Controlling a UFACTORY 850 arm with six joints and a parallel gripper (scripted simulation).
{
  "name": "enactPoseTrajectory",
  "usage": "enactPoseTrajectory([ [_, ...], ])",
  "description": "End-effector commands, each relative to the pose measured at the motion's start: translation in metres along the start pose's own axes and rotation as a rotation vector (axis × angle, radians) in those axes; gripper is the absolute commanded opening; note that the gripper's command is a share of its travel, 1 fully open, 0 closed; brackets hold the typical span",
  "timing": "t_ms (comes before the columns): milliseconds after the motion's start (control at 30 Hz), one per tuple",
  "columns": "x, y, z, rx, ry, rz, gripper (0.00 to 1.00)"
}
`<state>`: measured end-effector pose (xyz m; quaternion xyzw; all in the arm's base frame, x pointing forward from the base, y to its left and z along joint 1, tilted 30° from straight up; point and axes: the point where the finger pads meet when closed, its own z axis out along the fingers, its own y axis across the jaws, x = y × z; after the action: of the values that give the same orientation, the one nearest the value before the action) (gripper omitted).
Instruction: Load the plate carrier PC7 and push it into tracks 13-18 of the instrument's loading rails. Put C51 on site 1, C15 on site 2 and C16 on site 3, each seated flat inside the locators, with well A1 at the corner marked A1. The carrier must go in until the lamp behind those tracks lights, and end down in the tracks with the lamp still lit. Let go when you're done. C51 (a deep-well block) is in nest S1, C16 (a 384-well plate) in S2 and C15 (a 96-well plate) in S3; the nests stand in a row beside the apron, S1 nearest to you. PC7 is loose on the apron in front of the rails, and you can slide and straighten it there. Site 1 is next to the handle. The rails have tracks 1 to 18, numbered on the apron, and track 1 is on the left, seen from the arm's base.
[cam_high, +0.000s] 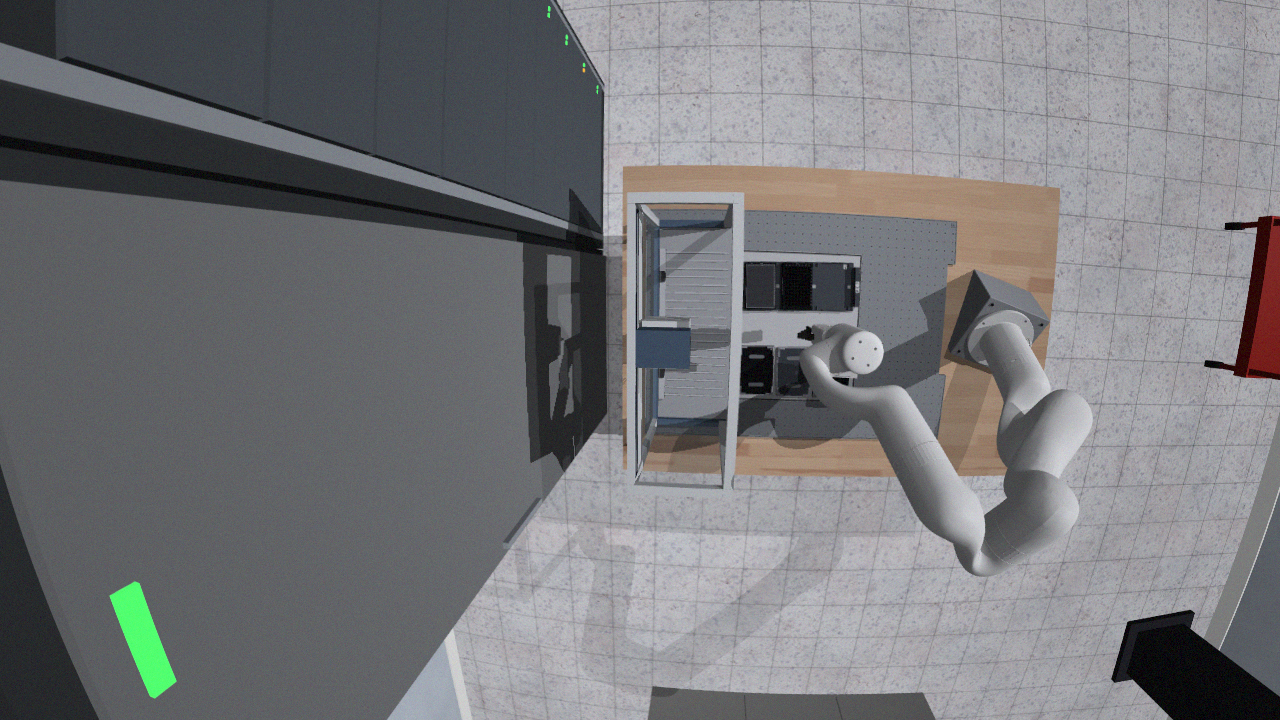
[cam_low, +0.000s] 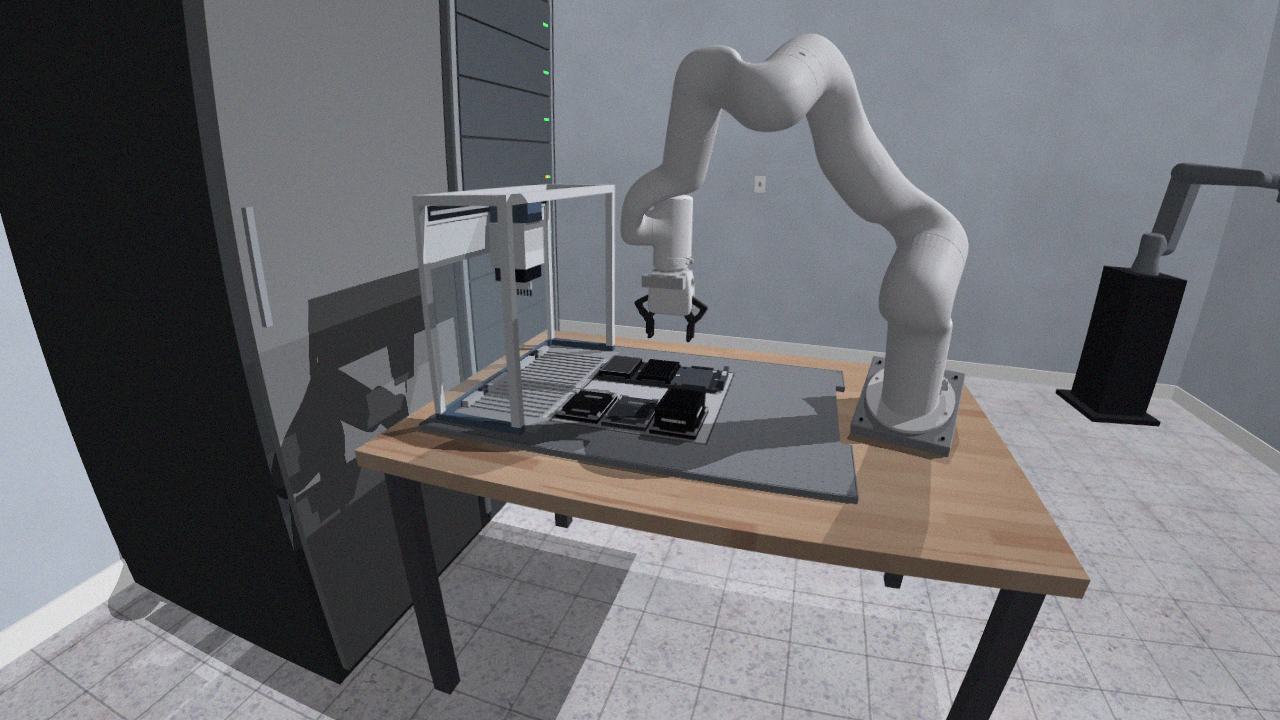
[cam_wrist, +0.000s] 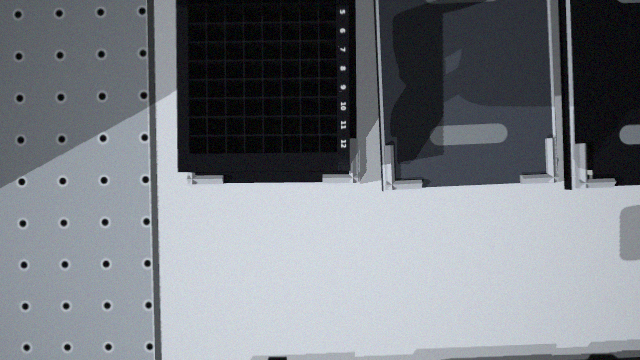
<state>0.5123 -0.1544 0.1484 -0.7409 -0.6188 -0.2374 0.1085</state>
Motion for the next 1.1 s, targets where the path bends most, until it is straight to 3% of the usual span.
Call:
enactPoseTrajectory([
  [0, 0.027, -0.012, -0.005, -0.003, -0.002, 0.000, 1.00],
  [733, 0.117, -0.054, -0.016, -0.003, -0.001, 0.000, 1.00],
  [1067, 0.132, -0.061, -0.018, -0.003, -0.001, 0.000, 1.00],
])
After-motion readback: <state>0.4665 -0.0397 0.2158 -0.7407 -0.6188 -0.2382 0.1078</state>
